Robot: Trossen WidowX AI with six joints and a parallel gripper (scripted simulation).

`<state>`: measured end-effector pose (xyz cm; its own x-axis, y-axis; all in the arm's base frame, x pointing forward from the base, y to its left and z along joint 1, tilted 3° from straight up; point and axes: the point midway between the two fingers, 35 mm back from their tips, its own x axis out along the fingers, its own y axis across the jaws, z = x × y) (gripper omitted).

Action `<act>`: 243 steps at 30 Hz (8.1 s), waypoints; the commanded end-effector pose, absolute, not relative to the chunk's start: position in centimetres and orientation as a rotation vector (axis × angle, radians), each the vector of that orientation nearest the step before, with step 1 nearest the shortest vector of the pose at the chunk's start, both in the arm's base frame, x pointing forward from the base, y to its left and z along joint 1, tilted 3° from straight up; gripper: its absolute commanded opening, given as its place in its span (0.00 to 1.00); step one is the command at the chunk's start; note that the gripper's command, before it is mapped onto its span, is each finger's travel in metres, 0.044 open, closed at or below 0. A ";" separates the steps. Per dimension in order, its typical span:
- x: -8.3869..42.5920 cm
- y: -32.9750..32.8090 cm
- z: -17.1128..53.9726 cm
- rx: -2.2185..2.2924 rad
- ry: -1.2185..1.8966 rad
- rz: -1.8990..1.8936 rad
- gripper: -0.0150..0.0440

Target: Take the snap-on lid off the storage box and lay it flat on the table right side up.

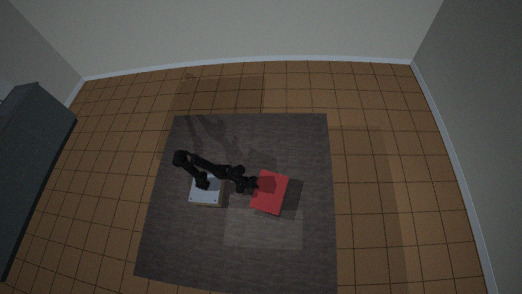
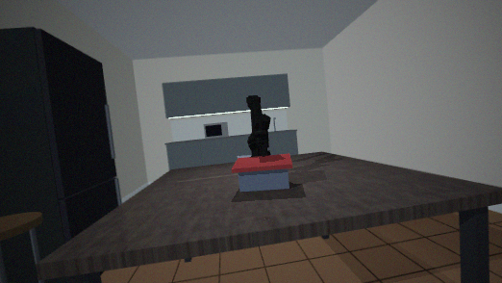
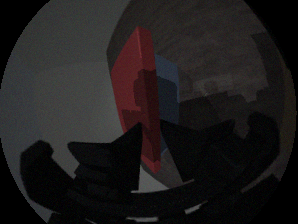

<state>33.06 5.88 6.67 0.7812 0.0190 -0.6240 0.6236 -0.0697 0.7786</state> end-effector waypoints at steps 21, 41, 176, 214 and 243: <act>33.2 5.8 8.3 1.576 0.530 -0.535 0.25; 33.9 5.6 10.9 1.576 0.529 -0.534 0.25; 32.9 -7.9 18.3 1.565 0.526 -0.537 0.25; 32.2 -15.5 17.9 1.559 0.525 -0.539 0.25; 31.6 -21.2 17.7 1.555 0.524 -0.541 0.25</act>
